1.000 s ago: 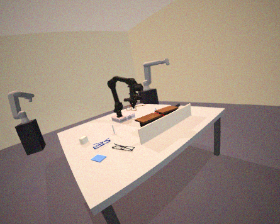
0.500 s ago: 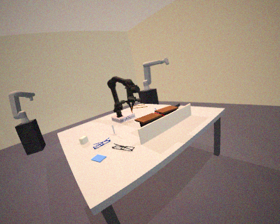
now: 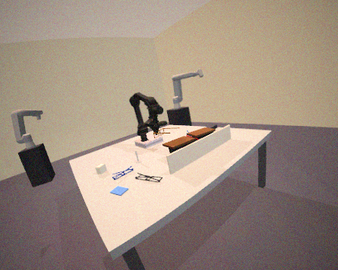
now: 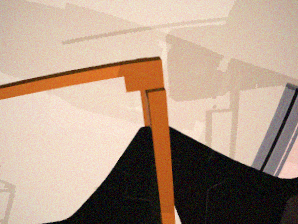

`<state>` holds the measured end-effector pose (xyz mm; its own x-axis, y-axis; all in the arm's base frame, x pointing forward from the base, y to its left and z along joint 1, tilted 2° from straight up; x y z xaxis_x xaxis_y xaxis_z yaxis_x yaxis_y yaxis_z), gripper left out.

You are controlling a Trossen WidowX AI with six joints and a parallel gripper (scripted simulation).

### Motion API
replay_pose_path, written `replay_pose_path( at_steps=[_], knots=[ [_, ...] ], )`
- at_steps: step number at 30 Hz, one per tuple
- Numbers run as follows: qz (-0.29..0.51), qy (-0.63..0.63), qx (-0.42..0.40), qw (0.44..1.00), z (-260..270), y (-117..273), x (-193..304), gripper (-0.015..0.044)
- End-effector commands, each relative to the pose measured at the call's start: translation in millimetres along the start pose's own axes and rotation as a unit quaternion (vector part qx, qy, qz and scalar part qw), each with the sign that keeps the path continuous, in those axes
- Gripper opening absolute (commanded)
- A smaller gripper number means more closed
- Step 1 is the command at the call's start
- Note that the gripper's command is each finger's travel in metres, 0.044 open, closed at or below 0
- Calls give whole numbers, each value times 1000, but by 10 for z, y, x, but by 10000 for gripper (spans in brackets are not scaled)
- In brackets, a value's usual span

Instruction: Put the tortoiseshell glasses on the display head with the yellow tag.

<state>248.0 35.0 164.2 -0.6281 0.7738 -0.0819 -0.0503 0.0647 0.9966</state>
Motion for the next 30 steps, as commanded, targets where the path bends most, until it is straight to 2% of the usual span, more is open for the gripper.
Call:
replay_pose_path(
  at_steps=[1, 6, 30],
  knots=[
    [9, -103, -6, 995, -57, -24, -77, 0],
    [18, -212, -10, 977, -115, -47, -167, 0],
    [18, -227, -8, 974, -96, -265, -162, 0]
  ],
)
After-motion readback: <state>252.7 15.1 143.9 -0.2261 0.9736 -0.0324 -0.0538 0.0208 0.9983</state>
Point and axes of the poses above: the point midway between the two fingers, 35 mm back from their tips, its own y axis back along the fingers, its own z axis across the jaws, x = y × z, the point moved 4 cm from there along y, back along the fingers, and after that the axes turned 7 degrees about y, right-handed, at the moved point
